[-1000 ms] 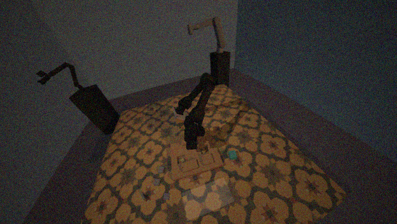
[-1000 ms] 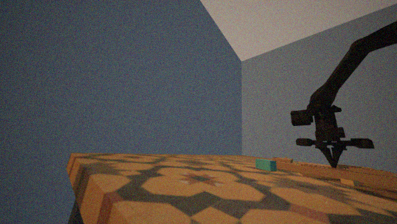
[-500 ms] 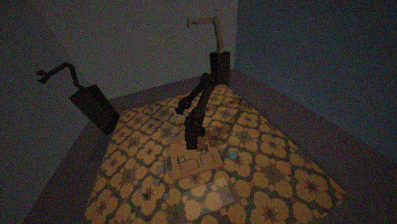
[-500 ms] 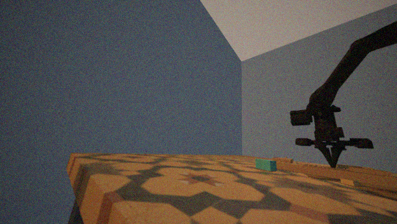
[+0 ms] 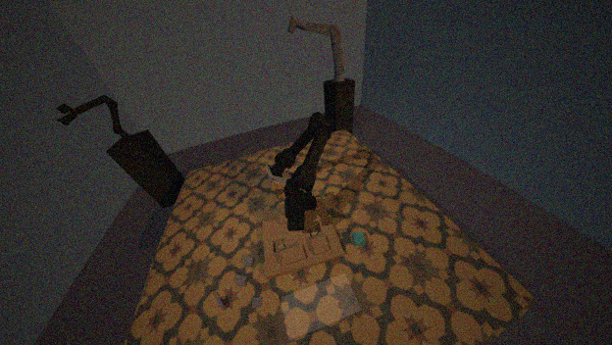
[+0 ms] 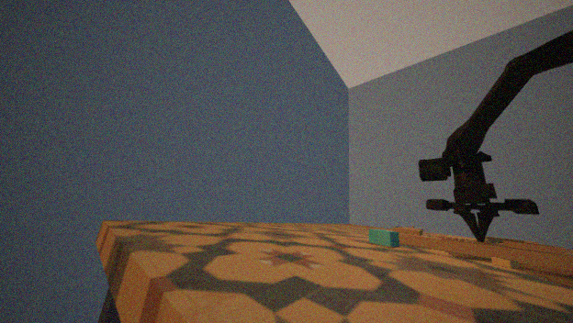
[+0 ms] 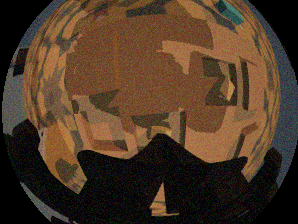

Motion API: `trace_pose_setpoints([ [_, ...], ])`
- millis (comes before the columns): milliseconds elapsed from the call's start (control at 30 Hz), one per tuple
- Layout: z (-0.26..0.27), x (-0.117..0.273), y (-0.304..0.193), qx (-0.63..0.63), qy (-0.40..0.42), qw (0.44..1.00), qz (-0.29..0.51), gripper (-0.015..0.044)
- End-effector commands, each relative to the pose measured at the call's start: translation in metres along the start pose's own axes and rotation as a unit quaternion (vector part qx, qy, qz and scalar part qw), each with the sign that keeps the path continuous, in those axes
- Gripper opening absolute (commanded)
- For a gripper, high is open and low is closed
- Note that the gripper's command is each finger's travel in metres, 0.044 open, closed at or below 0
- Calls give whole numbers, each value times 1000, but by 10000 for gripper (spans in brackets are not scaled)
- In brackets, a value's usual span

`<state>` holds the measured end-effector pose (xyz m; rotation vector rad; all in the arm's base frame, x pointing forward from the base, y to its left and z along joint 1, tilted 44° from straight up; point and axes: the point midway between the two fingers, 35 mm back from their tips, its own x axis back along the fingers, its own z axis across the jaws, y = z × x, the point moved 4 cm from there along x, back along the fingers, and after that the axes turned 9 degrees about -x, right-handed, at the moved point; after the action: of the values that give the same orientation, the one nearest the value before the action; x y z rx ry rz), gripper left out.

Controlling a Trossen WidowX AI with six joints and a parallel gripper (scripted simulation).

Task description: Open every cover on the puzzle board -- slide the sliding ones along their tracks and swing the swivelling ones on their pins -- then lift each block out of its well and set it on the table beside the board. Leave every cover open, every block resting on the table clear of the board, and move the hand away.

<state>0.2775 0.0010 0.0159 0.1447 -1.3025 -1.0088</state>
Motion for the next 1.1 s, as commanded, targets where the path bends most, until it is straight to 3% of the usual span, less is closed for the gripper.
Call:
trace_pose_setpoints([
  [0,0,-1,2,2,2,1000,-1,0],
  [1067,1,14,-2,1,2,1000,-1,0],
])
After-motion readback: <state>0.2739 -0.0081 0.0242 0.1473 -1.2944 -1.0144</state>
